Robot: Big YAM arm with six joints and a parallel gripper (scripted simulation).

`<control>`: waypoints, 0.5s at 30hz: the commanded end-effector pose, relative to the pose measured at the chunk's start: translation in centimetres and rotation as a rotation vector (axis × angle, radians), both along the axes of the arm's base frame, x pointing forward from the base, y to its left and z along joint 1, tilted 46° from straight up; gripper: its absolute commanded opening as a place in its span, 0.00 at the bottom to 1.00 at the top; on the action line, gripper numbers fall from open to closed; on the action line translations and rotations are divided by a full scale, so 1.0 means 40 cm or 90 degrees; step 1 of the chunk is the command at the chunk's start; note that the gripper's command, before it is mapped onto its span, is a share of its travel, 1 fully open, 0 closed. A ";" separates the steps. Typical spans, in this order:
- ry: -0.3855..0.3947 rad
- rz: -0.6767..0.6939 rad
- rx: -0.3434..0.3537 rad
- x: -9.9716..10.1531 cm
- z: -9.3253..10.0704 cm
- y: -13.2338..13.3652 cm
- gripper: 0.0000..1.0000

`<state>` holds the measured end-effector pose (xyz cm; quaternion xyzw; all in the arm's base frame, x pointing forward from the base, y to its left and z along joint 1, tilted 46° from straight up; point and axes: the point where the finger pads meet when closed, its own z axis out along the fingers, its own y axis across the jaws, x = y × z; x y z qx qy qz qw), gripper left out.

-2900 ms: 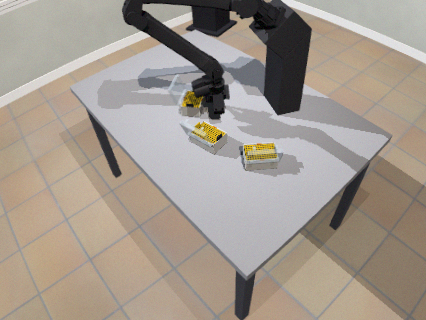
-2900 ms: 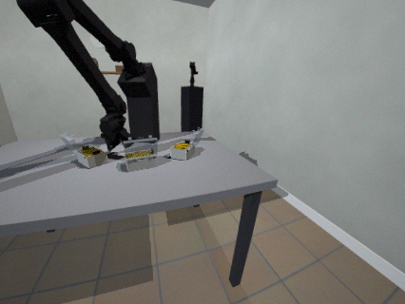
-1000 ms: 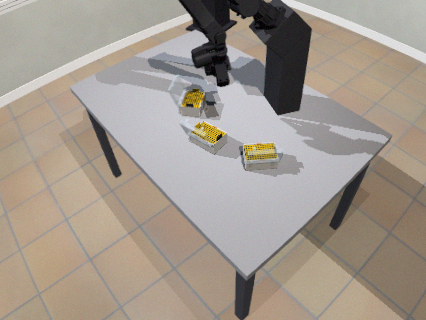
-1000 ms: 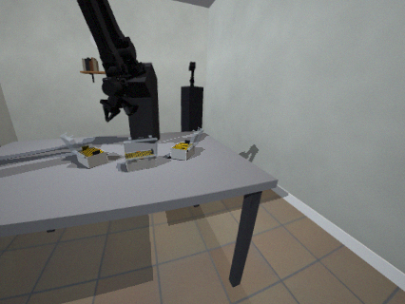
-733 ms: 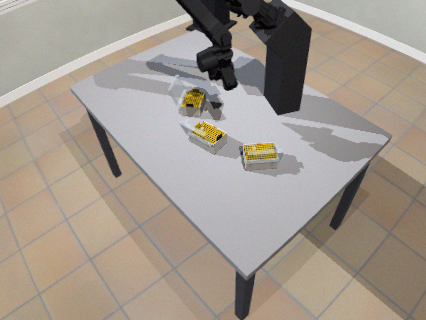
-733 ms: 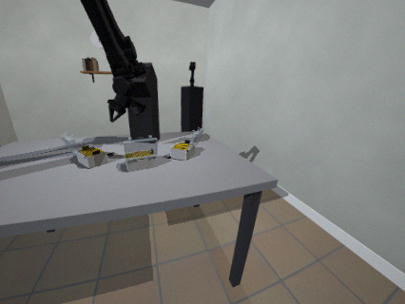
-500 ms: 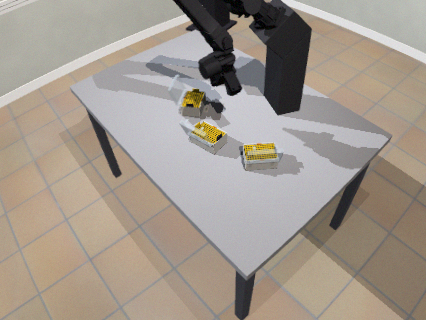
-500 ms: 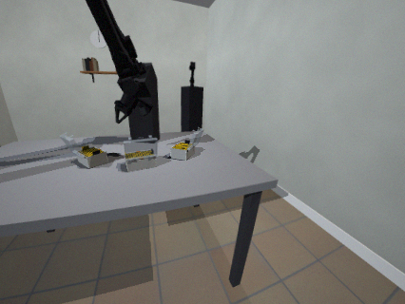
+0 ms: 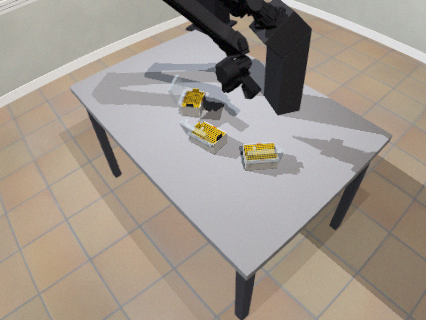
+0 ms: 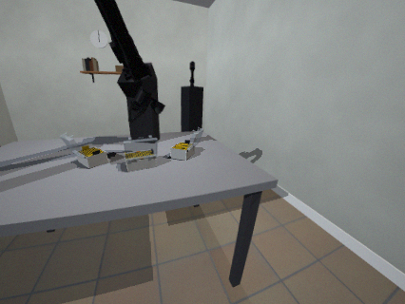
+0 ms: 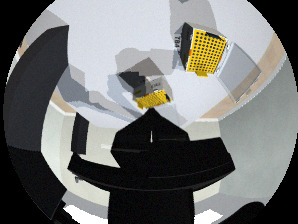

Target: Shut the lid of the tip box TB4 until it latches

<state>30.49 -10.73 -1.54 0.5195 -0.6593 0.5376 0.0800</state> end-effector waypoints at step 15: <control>-0.057 -0.012 0.056 0.051 -0.022 0.138 0.00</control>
